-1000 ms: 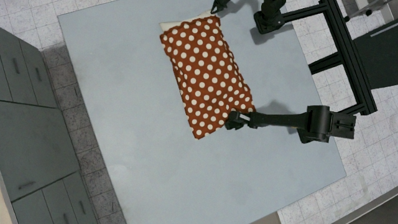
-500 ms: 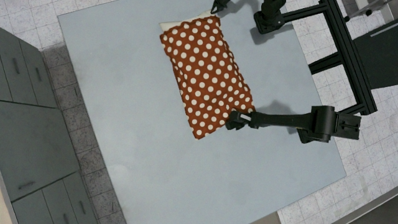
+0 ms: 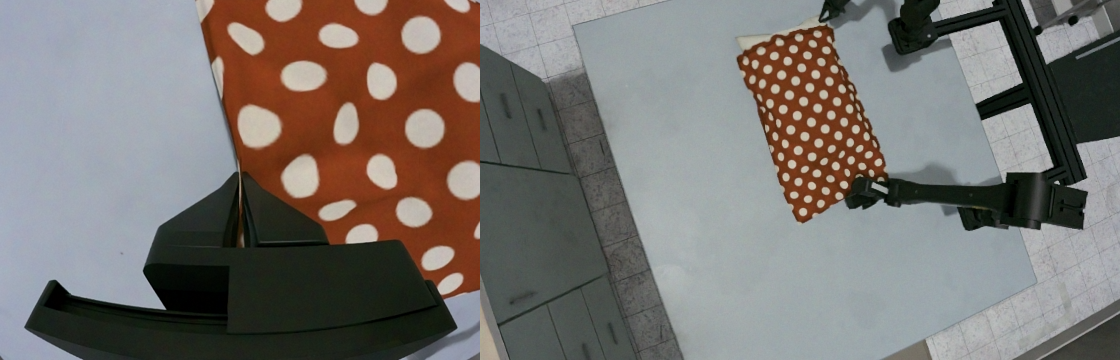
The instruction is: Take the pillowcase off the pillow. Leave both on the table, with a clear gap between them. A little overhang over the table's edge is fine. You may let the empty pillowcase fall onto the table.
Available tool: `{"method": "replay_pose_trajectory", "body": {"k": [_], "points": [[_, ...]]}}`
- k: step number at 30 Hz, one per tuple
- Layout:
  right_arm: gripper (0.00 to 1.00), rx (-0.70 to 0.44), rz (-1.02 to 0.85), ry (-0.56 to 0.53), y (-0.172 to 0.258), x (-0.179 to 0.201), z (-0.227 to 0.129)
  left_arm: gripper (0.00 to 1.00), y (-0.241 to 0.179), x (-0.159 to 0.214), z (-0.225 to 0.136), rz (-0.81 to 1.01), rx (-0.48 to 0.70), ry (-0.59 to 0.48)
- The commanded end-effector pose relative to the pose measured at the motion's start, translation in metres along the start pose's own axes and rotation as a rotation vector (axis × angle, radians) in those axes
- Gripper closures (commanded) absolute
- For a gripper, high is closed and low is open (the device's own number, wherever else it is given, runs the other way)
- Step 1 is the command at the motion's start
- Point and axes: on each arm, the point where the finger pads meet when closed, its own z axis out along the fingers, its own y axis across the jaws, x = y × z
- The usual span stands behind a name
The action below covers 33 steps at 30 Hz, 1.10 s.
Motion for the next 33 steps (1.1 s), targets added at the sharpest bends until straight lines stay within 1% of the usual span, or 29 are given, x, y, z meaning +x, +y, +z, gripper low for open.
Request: {"method": "replay_pose_trajectory", "body": {"k": [1, 4, 7, 10, 12, 15, 17, 18, 23, 25, 26, 33], "points": [[0.98, 0.002, 0.003, 0.012, 0.003, 0.007, 0.0, 0.98, -0.008, -0.016, -0.008, -0.01, 0.012, -0.028], [0.98, 0.002, 0.003, 0.012, 0.003, 0.007, 0.0, 0.98, -0.004, -0.008, -0.017, -0.011, 0.005, -0.013], [0.98, 0.002, 0.003, 0.012, 0.003, 0.007, 0.0, 0.98, -0.01, -0.017, -0.024, -0.01, 0.013, -0.024], [0.98, 0.002, 0.003, 0.012, 0.003, 0.007, 0.0, 0.98, -0.006, -0.014, -0.031, -0.009, 0.007, -0.015], [0.98, 0.002, 0.003, 0.012, 0.003, 0.007, 0.0, 0.98, -0.009, -0.02, -0.036, -0.012, 0.011, -0.023], [0.98, 0.002, 0.003, 0.012, 0.003, 0.007, 0.0, 0.98, -0.008, -0.019, -0.043, -0.009, 0.008, -0.017], [0.98, 0.002, 0.003, 0.012, 0.003, 0.007, 0.0, 0.98, -0.008, -0.019, -0.043, -0.009, 0.008, -0.017], [0.98, 0.002, 0.003, 0.012, 0.003, 0.007, 0.0, 0.98, -0.009, -0.027, -0.045, -0.009, 0.011, -0.026], [0.98, 0.002, 0.003, 0.012, 0.003, 0.007, 0.0, 0.98, -0.011, -0.029, -0.057, -0.009, 0.014, -0.026], [0.98, 0.002, 0.003, 0.012, 0.003, 0.007, 0.0, 0.98, -0.01, -0.03, -0.057, -0.013, 0.012, -0.026], [0.98, 0.001, 0.003, 0.012, 0.003, 0.007, 0.0, 0.98, -0.018, -0.05, -0.063, 0.002, 0.031, -0.062], [0.98, 0.001, 0.003, 0.012, 0.003, 0.007, 0.0, 0.98, -0.011, -0.047, -0.072, 0.027, 0.048, -0.084]]}}
